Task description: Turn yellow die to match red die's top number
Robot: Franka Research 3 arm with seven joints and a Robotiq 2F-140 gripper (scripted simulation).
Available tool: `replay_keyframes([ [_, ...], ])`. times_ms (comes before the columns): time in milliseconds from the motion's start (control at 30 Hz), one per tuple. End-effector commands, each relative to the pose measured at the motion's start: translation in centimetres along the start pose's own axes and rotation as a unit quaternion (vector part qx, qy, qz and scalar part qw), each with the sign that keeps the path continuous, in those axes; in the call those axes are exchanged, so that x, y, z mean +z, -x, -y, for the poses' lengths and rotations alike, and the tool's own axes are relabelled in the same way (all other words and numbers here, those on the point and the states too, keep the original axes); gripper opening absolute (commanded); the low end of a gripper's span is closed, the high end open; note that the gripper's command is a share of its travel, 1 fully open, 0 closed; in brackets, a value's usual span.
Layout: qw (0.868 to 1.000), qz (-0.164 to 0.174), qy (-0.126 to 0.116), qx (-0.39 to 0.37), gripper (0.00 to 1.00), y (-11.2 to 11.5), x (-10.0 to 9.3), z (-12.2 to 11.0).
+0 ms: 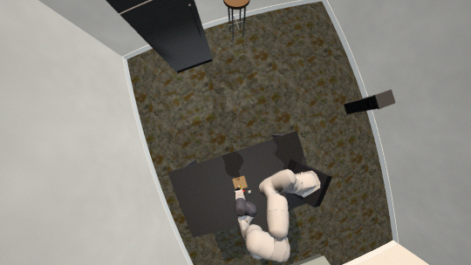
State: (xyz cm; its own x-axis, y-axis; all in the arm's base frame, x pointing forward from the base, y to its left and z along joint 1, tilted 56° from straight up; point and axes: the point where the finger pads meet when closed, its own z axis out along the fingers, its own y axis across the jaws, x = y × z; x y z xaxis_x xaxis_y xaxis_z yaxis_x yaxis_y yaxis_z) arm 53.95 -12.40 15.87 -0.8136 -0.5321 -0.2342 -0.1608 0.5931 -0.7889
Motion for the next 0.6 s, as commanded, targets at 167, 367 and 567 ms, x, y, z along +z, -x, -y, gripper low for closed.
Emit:
replay_keyframes([
  [167, 0.999, -0.001, -0.011, 0.047, 0.13, 0.2, -0.3, 1.5],
  [367, 0.999, -0.01, -0.02, 0.049, 0.13, 0.2, -1.0, 4.5],
  [567, 0.997, -0.059, 0.007, 0.053, 0.13, -3.0, -2.1, 9.6],
])
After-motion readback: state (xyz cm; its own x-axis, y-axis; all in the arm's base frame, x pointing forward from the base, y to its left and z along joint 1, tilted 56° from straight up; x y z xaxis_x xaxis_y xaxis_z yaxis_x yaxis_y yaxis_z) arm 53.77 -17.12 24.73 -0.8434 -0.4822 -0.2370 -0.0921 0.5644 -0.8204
